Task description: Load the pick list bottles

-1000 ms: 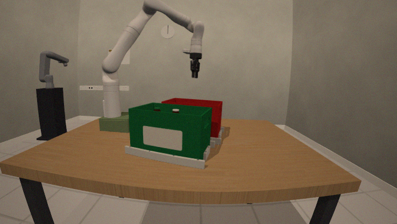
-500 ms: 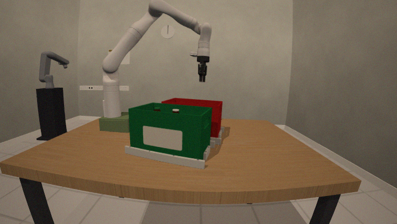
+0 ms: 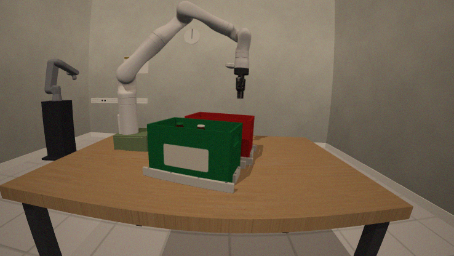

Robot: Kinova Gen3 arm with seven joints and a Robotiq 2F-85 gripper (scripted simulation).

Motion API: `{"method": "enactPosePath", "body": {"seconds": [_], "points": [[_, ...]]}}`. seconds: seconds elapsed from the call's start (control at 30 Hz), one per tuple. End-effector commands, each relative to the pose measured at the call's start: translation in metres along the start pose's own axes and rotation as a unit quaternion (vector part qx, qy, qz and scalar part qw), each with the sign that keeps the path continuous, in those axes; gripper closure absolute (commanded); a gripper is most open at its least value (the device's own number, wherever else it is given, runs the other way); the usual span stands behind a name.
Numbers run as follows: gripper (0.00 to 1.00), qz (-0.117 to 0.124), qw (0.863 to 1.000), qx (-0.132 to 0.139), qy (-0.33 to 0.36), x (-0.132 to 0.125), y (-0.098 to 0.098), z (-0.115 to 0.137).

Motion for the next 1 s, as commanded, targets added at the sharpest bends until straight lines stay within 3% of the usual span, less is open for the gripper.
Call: {"method": "enactPosePath", "body": {"seconds": [0.0,0.2,0.97], "points": [[0.33,0.000,1.000,-0.001,0.000,-0.010,0.005,-0.013],[0.33,0.000,1.000,-0.001,0.000,-0.021,0.011,-0.028],[0.33,0.000,1.000,-0.001,0.000,-0.022,0.012,-0.028]]}}
Point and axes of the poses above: the point where the finger pads meet when closed, its own y axis out along the fingers, its own x axis across the jaws, z = x × y, the point moved 7 cm from there along -y, back along the fingers, and after that the axes turned 12 degrees about -y, right-handed, at the moved point
